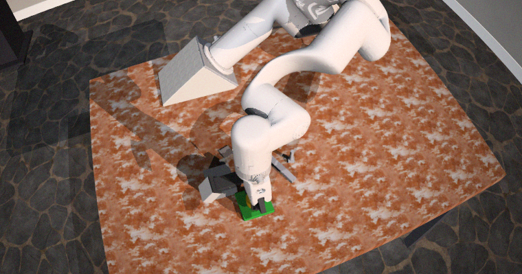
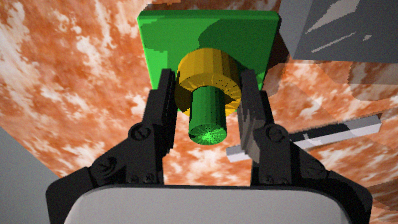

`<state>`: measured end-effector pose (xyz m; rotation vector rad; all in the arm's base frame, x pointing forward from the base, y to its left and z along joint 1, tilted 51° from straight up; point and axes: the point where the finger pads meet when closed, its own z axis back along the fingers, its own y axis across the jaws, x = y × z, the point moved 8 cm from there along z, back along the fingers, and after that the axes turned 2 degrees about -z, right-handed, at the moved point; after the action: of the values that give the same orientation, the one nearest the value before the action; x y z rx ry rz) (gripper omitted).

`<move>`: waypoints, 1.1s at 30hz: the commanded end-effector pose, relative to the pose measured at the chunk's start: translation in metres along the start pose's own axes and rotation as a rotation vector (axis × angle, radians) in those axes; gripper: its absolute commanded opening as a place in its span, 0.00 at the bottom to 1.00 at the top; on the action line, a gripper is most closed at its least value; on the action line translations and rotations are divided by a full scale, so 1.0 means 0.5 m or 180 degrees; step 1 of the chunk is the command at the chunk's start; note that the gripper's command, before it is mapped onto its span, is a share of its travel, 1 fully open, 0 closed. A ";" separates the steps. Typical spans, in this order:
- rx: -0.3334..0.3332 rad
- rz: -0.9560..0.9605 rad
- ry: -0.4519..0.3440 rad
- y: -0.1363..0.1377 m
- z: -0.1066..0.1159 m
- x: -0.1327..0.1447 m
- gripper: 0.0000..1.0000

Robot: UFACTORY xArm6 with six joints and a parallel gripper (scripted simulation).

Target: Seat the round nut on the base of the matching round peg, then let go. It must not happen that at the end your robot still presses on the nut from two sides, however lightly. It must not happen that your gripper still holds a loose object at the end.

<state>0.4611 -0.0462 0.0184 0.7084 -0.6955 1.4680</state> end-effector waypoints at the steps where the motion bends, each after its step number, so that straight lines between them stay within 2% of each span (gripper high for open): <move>1: -0.0010 0.0003 0.0005 -0.002 0.003 0.000 1.00; 21: -0.0013 0.0007 -0.0001 -0.004 0.012 0.000 1.00; 23: -0.0024 0.0024 -0.0024 -0.012 0.056 0.002 1.00; 25: -0.0032 0.0040 -0.0043 -0.020 0.137 0.003 1.00; 29: -0.0017 0.0017 -0.0009 -0.008 0.240 0.001 1.00; 31: -0.0017 0.0017 -0.0009 -0.008 0.240 0.001 1.00; 32: -0.0013 0.0008 0.0000 -0.002 0.315 0.001 1.00; 33: -0.0011 0.0004 0.0004 0.000 0.323 0.001 1.00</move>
<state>0.4665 -0.1318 0.0850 0.6873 -0.7007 1.4664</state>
